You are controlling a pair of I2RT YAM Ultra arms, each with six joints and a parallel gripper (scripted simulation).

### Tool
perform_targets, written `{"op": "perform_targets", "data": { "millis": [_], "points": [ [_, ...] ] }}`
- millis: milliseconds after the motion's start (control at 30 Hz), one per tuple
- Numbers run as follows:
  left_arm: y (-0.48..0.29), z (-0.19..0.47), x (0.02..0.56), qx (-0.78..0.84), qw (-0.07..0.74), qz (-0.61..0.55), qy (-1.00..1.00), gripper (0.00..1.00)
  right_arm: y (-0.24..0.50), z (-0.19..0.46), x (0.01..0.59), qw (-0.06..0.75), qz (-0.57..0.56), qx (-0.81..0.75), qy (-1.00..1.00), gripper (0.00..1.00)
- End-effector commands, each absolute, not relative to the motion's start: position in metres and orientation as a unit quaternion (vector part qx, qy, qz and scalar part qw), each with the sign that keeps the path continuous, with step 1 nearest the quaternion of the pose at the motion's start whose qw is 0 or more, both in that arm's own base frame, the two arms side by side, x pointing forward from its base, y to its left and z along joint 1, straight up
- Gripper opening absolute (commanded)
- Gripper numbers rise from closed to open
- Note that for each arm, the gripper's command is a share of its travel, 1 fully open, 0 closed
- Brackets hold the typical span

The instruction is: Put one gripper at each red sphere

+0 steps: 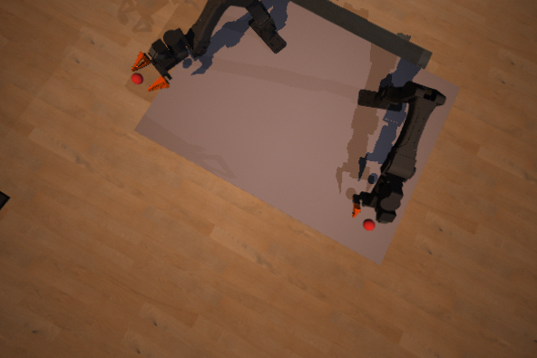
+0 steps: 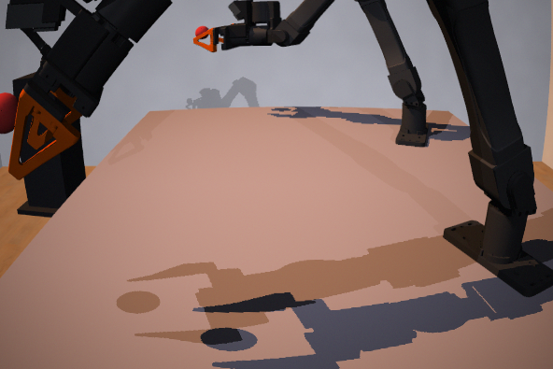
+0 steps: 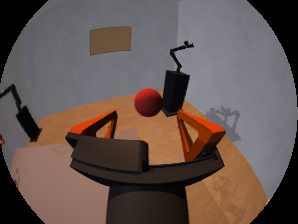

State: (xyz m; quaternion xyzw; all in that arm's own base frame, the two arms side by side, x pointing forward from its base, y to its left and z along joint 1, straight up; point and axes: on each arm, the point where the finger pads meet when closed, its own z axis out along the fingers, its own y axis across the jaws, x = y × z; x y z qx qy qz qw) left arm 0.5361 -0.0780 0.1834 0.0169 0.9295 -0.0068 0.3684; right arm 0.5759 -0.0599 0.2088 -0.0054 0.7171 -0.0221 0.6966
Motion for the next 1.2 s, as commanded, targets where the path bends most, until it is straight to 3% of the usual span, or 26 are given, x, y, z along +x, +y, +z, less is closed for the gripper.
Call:
{"op": "perform_targets", "data": {
  "millis": [0,767,800,1167],
  "points": [
    [-0.085,0.224,0.558,0.043,0.426,-0.021,0.903,1.00,-0.061,0.225,0.583,0.707,-0.018,0.017,0.707,1.00],
    [-0.084,0.224,0.558,0.043,0.426,-0.020,0.903,1.00,-0.061,0.225,0.583,0.707,-0.018,0.018,0.707,1.00],
    [-0.087,0.254,0.572,0.041,0.468,-0.026,0.882,1.00,-0.058,0.244,0.591,0.723,-0.018,0.014,0.690,1.00],
    [-0.087,0.254,0.572,0.041,0.468,-0.026,0.882,1.00,-0.058,0.244,0.591,0.723,-0.018,0.014,0.690,1.00]
  ]
}}
